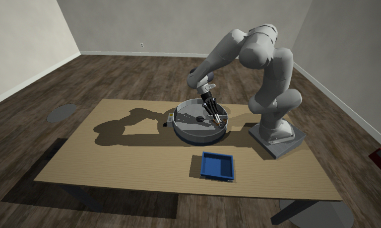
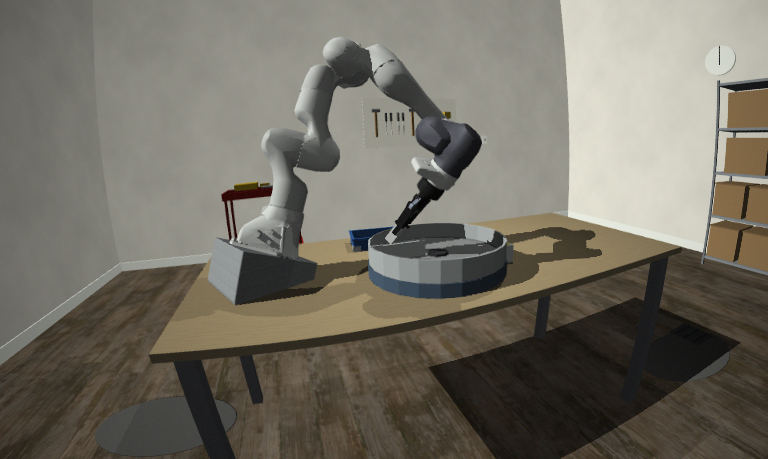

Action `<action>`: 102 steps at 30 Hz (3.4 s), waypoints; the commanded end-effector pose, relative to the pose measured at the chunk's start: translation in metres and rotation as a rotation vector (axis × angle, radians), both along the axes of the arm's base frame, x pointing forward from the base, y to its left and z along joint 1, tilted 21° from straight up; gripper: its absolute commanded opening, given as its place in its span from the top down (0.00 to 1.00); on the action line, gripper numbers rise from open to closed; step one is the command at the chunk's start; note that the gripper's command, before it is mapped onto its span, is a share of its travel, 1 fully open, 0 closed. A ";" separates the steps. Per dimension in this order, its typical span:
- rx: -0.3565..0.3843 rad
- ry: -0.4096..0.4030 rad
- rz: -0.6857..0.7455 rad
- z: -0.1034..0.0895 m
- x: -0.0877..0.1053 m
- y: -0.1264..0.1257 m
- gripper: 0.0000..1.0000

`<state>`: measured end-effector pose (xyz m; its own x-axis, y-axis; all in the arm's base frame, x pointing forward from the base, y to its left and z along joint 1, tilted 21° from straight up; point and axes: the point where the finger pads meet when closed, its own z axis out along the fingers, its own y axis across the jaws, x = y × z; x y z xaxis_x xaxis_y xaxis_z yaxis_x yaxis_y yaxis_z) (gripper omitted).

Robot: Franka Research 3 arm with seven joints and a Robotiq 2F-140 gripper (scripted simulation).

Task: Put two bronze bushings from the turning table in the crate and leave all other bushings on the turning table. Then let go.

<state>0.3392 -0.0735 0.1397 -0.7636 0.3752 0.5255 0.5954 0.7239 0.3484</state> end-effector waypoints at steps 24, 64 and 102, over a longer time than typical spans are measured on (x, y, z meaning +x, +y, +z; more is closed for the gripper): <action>-0.014 0.005 -0.011 -0.006 0.003 0.000 0.94; -0.014 0.005 -0.011 -0.016 0.006 0.001 0.94; -0.014 0.005 -0.011 -0.016 0.006 0.001 1.00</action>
